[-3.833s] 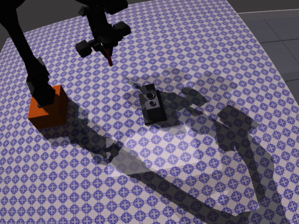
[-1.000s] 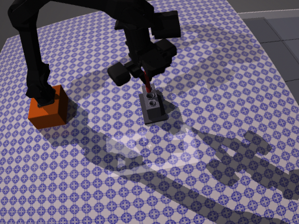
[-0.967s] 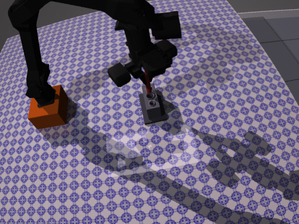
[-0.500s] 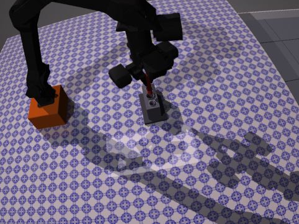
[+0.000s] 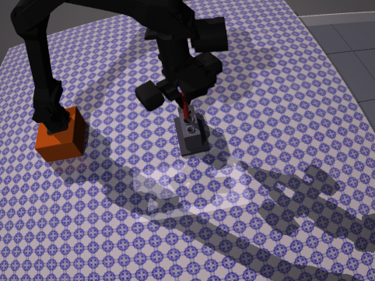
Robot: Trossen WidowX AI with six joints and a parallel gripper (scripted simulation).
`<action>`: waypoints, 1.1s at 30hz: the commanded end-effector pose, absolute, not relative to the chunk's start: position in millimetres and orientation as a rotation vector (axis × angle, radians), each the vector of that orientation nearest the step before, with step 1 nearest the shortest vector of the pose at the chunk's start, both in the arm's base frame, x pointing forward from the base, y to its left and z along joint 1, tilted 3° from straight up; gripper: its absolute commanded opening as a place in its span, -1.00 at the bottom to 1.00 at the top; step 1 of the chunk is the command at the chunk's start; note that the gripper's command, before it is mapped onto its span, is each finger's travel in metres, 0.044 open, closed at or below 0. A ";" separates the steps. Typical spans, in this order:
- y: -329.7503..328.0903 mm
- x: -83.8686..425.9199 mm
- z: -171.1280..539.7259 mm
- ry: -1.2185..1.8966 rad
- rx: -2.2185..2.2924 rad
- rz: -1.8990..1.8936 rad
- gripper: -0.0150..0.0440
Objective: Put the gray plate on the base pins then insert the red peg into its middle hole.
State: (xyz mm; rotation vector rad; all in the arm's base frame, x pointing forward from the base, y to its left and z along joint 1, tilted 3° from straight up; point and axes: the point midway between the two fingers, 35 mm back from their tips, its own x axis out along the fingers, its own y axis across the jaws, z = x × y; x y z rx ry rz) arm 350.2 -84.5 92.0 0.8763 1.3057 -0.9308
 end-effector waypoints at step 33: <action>-84.5 351.4 76.4 1.305 0.876 -0.922 -0.49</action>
